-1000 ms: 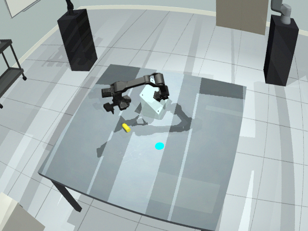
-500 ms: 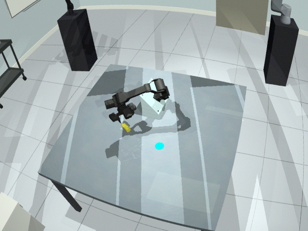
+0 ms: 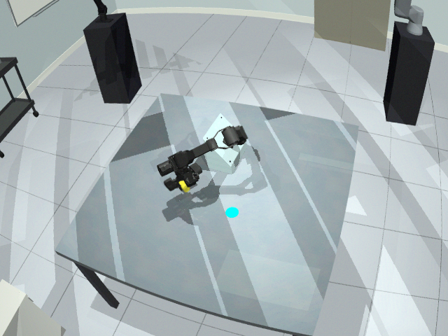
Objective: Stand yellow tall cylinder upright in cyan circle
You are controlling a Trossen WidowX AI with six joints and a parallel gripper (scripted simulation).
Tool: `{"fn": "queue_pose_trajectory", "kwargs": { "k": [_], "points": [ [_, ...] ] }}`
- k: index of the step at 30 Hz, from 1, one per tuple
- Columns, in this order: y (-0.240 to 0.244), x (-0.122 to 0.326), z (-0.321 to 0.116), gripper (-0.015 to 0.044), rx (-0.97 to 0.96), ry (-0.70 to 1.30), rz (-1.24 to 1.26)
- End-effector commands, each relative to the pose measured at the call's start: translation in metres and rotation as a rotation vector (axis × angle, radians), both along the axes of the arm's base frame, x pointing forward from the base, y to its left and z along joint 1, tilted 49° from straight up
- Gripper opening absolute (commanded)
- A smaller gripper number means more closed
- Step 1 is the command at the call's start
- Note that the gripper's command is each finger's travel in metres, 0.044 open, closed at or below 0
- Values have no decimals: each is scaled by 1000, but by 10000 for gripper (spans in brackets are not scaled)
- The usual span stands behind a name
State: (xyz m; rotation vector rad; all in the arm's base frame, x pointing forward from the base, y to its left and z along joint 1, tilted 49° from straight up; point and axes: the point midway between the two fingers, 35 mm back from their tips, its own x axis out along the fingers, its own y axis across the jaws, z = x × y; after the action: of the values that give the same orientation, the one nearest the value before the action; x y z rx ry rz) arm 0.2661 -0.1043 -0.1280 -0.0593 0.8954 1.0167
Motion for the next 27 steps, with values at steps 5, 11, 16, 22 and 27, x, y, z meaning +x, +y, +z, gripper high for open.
{"fn": "queue_pose_trajectory", "kwargs": {
  "k": [5, 11, 16, 22, 27],
  "points": [
    [0, 0, 0, 105, 3, 0, -8],
    [-9, -1, 6, 105, 0, 2, -12],
    [-22, -3, 16, 105, -4, 4, -16],
    [-37, -6, 28, 105, -6, 5, -17],
    [-48, -9, 38, 105, -7, 5, -16]
  ]
}}
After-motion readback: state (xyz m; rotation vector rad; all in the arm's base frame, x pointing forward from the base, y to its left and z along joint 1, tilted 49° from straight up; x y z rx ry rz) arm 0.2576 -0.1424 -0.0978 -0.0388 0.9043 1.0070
